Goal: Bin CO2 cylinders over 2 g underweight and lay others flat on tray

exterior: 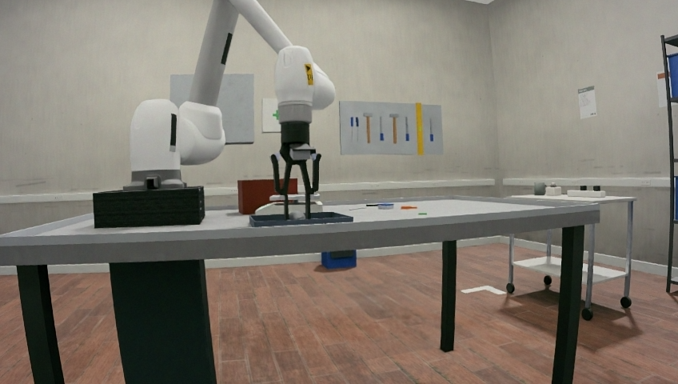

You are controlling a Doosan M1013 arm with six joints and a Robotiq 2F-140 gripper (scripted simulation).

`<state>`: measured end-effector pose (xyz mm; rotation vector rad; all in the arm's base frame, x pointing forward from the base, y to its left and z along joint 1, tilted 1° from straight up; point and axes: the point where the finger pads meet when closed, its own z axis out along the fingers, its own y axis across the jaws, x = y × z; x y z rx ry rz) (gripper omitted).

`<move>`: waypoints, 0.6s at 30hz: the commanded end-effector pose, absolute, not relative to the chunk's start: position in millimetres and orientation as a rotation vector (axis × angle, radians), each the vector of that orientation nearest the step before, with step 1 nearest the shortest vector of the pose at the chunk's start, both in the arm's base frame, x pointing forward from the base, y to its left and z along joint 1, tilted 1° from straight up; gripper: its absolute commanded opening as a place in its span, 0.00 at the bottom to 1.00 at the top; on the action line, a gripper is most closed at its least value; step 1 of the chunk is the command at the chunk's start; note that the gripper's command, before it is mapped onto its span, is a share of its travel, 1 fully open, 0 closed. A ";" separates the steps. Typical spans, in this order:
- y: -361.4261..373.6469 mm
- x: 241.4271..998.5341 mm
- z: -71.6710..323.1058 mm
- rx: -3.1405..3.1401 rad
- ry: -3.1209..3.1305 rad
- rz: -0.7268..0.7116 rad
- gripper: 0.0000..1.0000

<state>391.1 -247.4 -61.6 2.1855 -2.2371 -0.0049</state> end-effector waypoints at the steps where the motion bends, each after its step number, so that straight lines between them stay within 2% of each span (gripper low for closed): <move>1: -249.5 391.5 -62.7 2.180 -2.242 0.005 0.40; 18: -249.4 391.4 -57.9 2.180 -2.242 0.002 0.40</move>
